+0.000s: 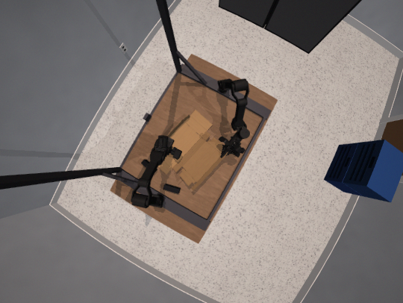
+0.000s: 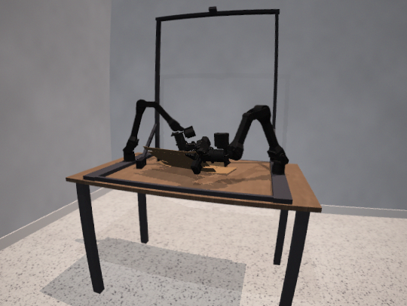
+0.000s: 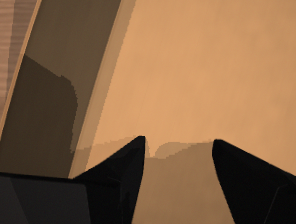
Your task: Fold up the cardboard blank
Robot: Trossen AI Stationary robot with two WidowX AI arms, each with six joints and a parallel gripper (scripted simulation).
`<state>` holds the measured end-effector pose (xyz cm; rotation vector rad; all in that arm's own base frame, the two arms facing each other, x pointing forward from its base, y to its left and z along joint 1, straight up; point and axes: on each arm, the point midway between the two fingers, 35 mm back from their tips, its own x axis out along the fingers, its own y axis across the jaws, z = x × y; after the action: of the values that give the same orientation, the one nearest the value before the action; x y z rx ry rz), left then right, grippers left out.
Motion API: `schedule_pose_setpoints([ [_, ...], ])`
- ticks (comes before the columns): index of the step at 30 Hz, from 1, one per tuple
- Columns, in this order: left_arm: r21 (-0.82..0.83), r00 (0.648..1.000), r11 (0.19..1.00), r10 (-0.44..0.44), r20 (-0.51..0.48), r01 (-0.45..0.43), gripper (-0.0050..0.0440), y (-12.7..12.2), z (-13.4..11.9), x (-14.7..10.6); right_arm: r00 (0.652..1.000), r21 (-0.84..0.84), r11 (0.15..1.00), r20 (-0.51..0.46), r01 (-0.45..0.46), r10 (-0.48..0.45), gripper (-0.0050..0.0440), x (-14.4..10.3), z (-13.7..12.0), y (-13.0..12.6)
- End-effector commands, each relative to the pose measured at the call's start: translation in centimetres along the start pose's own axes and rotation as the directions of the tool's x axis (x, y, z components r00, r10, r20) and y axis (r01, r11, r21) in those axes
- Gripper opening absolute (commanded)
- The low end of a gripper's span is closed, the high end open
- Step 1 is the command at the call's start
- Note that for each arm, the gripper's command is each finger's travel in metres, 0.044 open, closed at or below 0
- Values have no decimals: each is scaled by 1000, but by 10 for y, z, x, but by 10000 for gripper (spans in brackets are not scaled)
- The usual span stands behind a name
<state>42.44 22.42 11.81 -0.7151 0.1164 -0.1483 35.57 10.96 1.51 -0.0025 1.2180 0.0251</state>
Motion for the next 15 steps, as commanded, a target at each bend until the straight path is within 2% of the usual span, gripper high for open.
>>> schedule_pose_setpoints([
  [1,38,999,999,12,42,-13,0,-9,19,-5,992,-24,1000,-127,-13,10,196,24,-39,7],
  [15,40,999,999,12,43,-14,0,-30,17,-9,992,-20,1000,-126,2,-5,196,24,-42,9],
])
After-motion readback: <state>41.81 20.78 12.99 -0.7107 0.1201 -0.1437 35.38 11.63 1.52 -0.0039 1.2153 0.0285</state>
